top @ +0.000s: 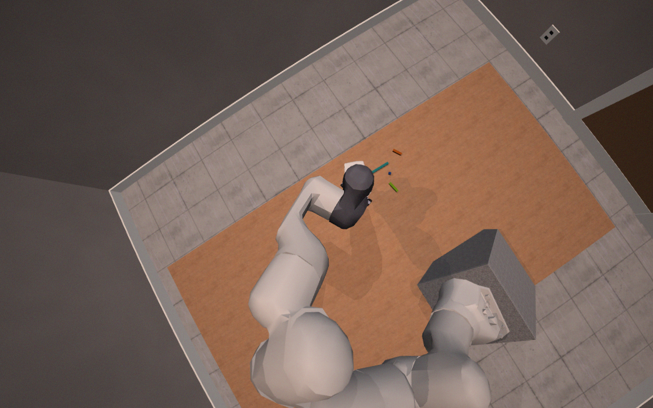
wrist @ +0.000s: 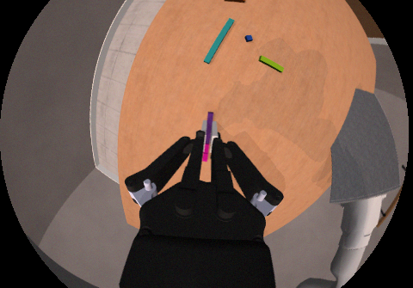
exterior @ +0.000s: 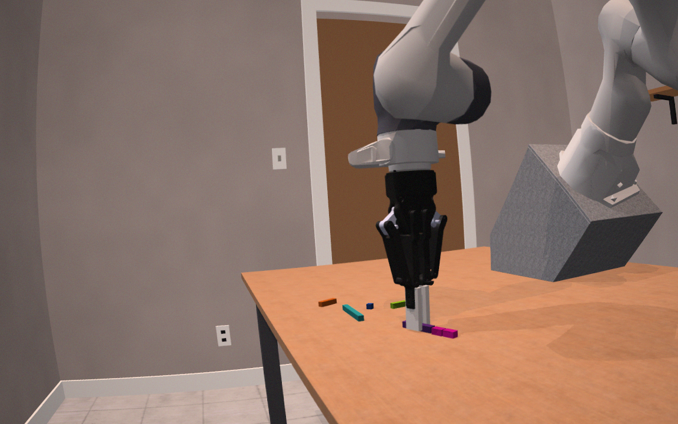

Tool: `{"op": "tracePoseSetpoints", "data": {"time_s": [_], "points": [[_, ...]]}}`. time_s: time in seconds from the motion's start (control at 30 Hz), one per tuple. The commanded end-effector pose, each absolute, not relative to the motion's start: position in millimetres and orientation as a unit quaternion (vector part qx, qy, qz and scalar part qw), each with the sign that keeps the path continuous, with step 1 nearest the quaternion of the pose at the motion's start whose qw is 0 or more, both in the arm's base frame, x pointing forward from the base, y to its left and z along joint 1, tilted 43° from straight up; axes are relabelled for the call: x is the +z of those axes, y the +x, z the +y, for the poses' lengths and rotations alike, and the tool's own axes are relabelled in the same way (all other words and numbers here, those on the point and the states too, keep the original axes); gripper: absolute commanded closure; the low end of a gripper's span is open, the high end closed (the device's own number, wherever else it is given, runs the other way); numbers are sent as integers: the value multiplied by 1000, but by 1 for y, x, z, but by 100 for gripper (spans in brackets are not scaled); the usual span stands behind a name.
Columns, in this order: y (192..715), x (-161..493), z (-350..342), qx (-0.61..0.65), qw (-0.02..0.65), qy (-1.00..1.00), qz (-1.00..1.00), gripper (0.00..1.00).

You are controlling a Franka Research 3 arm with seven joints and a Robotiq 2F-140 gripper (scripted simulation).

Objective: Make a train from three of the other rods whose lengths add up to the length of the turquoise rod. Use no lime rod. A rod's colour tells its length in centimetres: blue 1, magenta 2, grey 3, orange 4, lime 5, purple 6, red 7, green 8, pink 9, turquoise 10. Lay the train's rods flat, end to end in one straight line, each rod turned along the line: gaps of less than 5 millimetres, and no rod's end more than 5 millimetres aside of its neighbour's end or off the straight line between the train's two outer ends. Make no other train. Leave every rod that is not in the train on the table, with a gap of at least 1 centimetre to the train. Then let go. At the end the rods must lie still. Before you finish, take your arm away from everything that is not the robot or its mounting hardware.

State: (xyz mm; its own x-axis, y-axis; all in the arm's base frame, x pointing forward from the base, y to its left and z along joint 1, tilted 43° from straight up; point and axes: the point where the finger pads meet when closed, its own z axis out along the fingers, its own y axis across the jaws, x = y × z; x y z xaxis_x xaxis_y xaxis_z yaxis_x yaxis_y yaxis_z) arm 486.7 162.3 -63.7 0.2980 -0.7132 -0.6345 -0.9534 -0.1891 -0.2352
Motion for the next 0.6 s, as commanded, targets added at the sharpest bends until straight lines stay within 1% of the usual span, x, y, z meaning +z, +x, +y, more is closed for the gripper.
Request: {"op": "tracePoseSetpoints", "data": {"time_s": [0.0, 0.37, 0.4, 0.53, 0.57], "points": [[487, -64, 163, 195, 306, -748, 556, 97], [487, -64, 163, 195, 306, -748, 556, 97], [487, -64, 163, 195, 306, -748, 556, 95], [487, -64, 163, 195, 306, -748, 556, 95], [487, -64, 163, 195, 306, -748, 556, 92]]}}
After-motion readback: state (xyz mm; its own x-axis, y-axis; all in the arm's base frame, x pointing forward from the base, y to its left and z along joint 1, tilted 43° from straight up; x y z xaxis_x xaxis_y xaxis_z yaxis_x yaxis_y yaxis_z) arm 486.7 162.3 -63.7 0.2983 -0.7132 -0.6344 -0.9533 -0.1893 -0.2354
